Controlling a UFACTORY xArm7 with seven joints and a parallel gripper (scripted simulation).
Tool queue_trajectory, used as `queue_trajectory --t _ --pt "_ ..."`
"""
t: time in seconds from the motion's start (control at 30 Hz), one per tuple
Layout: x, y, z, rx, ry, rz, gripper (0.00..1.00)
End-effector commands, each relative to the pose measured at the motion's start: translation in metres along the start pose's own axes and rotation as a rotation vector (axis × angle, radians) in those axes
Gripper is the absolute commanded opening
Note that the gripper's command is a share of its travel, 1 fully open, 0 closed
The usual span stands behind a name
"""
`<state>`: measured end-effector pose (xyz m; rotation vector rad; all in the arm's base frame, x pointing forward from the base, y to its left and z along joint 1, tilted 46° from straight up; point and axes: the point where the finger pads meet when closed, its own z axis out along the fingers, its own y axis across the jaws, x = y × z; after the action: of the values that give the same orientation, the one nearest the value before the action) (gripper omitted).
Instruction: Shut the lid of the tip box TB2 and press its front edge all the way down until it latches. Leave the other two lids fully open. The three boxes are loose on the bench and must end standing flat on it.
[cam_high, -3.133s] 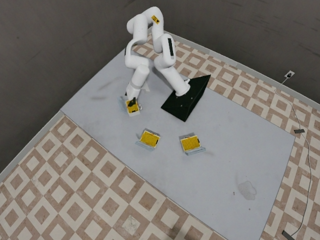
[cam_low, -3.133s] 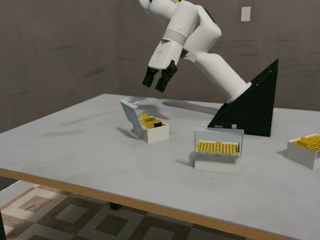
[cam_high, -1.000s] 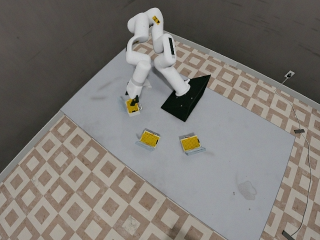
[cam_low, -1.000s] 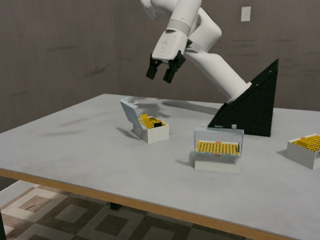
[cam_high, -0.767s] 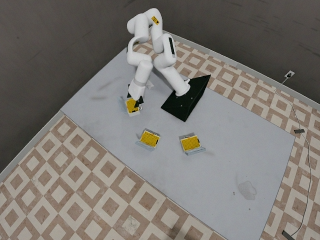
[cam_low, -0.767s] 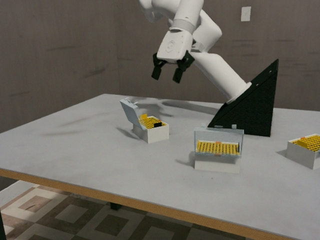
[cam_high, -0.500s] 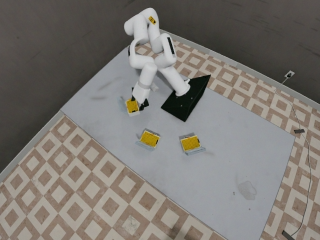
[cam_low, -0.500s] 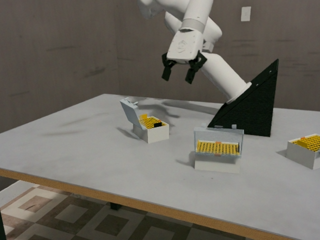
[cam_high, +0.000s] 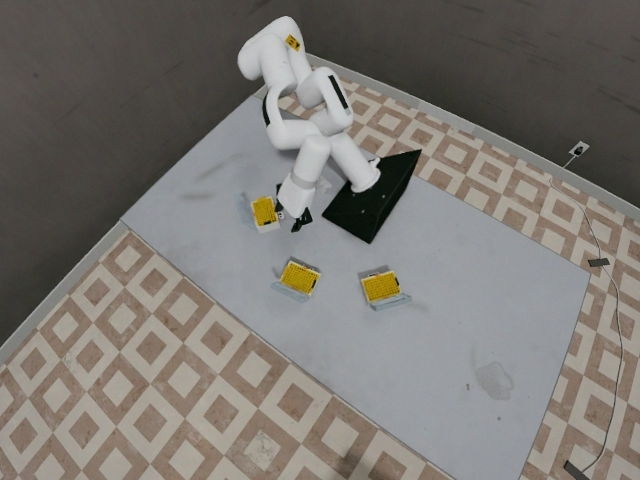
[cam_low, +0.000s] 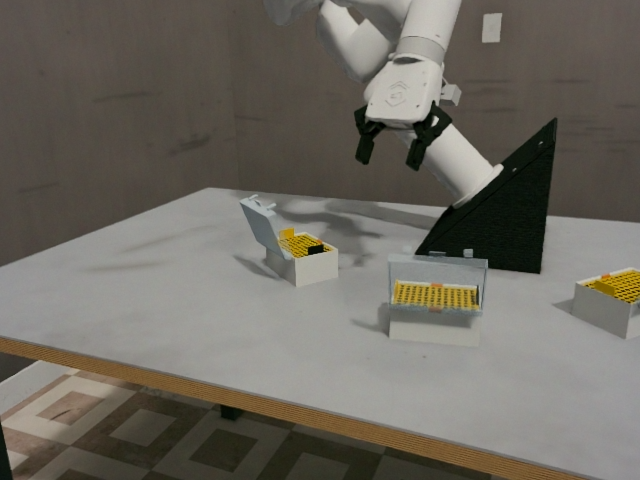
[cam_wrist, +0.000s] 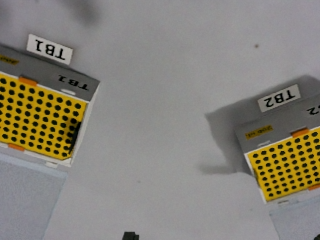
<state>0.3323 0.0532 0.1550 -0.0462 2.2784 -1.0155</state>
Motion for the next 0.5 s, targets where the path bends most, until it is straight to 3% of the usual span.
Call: queue_trajectory --t 0.0,0.47 --pt "0.001 0.006 -0.001 -0.002 0.000 -0.030 1.00" --pt "0.038 0.054 -0.004 -0.054 0.032 -0.425 1.00"
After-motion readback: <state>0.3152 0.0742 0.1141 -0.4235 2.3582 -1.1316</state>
